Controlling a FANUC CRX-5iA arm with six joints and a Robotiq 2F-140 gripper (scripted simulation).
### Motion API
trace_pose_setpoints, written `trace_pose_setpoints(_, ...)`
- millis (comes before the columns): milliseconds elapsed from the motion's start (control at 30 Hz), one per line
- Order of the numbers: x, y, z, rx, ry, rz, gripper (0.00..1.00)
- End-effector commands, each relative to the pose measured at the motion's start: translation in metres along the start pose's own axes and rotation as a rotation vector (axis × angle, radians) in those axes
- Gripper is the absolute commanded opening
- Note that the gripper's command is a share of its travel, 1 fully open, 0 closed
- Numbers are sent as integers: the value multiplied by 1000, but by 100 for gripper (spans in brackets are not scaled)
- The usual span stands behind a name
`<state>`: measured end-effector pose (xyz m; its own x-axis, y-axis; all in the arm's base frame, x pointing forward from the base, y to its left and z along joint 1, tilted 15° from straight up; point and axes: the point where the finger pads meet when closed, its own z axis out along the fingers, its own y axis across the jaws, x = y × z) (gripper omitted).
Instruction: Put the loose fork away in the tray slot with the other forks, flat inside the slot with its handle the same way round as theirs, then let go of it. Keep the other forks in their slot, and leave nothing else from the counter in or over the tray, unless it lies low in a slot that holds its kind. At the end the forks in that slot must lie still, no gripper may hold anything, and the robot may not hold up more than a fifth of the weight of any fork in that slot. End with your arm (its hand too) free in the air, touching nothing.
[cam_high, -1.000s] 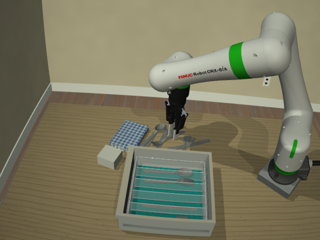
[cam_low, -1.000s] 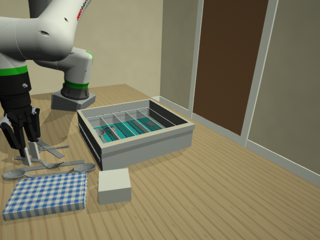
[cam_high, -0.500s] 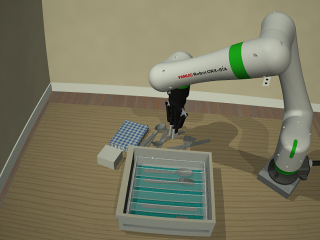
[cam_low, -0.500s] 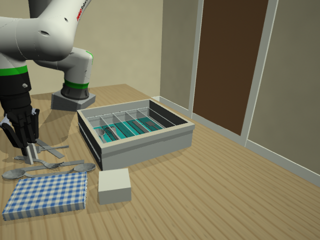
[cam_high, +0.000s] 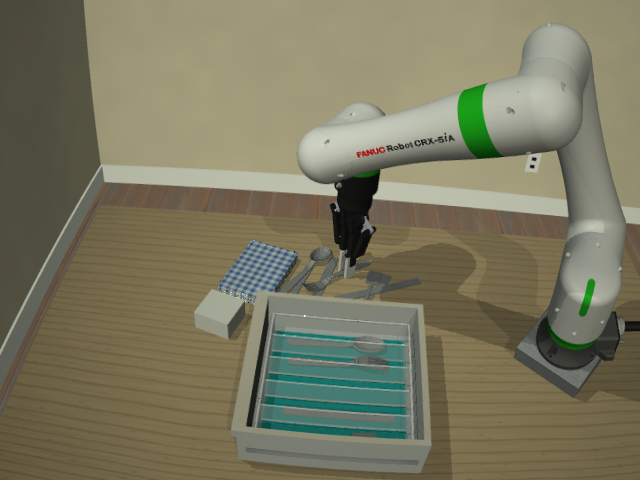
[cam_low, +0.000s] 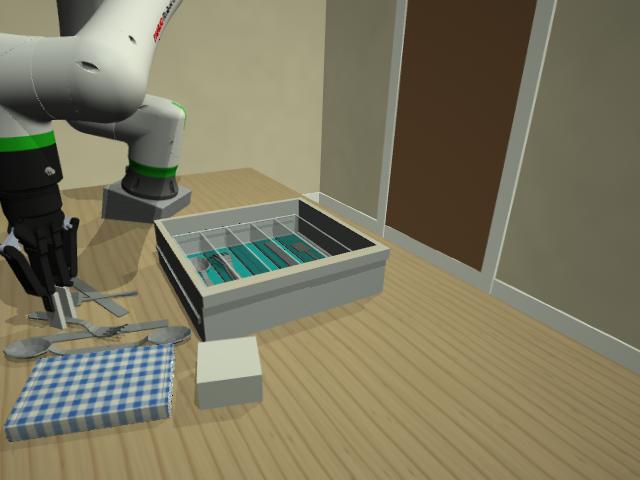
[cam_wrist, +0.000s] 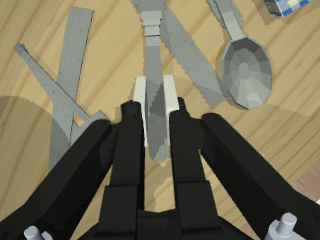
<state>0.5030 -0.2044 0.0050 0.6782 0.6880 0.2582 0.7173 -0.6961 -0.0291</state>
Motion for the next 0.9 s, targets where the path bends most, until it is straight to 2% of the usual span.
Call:
trace_pose_setpoints(0,0,0,0,0,0,0,4)
trace_pose_setpoints(633,0,0,-1,0,0,0,4)
trace_pose_setpoints(867,0,0,-9,0,0,0,4)
